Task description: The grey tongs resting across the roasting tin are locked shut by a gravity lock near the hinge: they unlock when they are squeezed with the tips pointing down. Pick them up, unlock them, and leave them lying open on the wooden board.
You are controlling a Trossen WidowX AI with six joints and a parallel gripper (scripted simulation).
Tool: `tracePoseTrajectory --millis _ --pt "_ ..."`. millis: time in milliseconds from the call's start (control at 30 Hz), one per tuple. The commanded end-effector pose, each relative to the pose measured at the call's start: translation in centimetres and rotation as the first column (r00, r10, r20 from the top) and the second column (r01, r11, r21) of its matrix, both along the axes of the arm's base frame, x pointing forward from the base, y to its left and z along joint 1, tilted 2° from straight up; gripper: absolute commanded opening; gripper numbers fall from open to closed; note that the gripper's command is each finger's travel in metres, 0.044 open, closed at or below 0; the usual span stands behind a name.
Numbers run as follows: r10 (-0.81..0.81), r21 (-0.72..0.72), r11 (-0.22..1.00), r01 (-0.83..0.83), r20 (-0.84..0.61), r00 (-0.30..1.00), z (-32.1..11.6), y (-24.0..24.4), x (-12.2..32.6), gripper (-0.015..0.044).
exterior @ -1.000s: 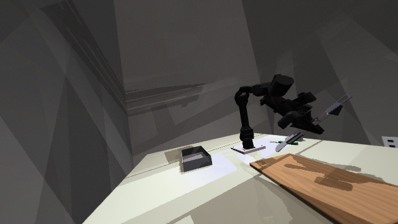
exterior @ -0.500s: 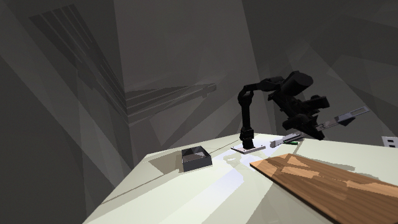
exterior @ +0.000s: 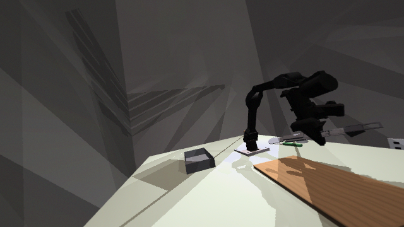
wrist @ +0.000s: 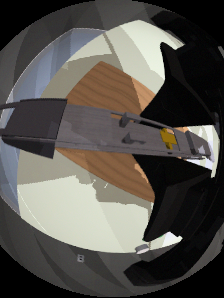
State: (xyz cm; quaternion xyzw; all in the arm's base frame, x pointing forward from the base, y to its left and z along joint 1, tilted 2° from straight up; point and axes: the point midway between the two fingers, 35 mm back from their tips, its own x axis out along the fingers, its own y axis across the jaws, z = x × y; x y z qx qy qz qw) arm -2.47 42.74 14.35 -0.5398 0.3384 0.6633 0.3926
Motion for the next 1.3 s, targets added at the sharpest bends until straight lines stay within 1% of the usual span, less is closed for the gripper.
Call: tracePoseTrajectory --millis 0,233,333,700,1267 --pt "0.022 -0.045 0.999 -0.020 0.043 0.999 0.1 -0.1 0.0 -0.0150" --pt "0.063 -0.141 0.989 -0.048 0.108 0.992 -0.2 -0.8 -0.1 -0.0150" --pt "0.073 -0.160 0.986 -0.053 0.121 0.990 -0.3 -1.0 -0.1 -0.0150" --pt "0.073 -0.161 0.986 -0.053 0.122 0.990 -0.5 -0.9 -0.1 -0.0150" --pt "0.073 -0.161 0.986 -0.053 0.122 0.990 -3.3 -0.6 -0.1 -0.0150"
